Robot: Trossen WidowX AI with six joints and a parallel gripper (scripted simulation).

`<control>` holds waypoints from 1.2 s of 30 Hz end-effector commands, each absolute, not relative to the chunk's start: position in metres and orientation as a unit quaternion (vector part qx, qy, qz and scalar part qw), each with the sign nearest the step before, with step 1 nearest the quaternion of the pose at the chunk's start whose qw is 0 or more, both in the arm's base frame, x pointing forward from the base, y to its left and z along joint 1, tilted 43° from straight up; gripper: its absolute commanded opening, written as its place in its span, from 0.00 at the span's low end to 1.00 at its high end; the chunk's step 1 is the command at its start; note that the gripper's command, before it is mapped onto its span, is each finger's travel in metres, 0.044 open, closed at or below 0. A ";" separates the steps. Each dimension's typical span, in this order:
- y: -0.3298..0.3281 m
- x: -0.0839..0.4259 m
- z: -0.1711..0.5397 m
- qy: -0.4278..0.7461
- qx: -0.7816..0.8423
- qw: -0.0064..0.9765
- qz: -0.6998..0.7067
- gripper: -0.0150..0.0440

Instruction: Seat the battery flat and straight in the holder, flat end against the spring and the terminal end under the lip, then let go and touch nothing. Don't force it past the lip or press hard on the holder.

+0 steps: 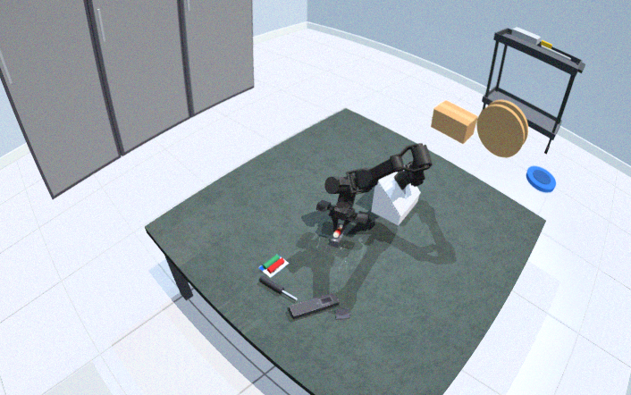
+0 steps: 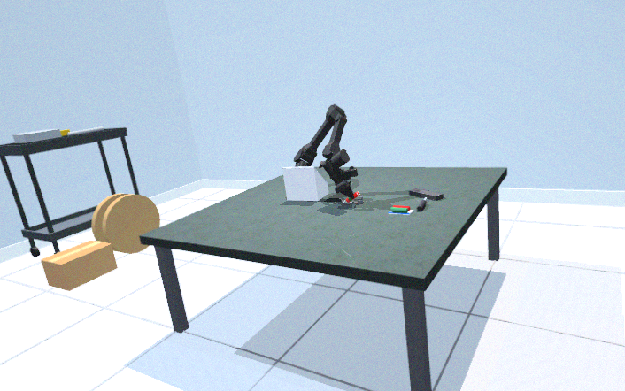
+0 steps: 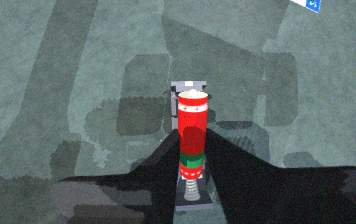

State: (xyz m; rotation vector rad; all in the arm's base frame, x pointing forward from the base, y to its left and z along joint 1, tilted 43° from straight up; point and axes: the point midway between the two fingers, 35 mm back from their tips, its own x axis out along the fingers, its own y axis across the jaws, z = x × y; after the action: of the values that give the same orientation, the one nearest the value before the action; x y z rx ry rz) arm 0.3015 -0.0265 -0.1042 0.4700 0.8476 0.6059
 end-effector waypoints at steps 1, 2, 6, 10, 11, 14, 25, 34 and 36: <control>-0.027 0.296 -0.107 0.401 0.223 0.841 0.286 0.36; -0.028 0.295 -0.107 0.401 0.223 0.841 0.286 0.36; -0.028 0.291 -0.108 0.401 0.223 0.841 0.285 0.36; -0.029 0.287 -0.109 0.401 0.223 0.841 0.285 0.36; -0.029 0.287 -0.109 0.401 0.223 0.842 0.285 0.36; -0.029 0.286 -0.109 0.402 0.222 0.841 0.285 0.36; -0.029 0.293 -0.113 0.428 0.206 0.831 0.289 0.36; -0.027 0.299 -0.115 0.452 0.192 0.820 0.296 0.36; -0.027 0.300 -0.115 0.456 0.189 0.817 0.298 0.36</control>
State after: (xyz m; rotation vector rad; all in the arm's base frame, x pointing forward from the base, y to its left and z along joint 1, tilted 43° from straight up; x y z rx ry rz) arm 0.2993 -0.0264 -0.1109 0.4360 0.9422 0.6366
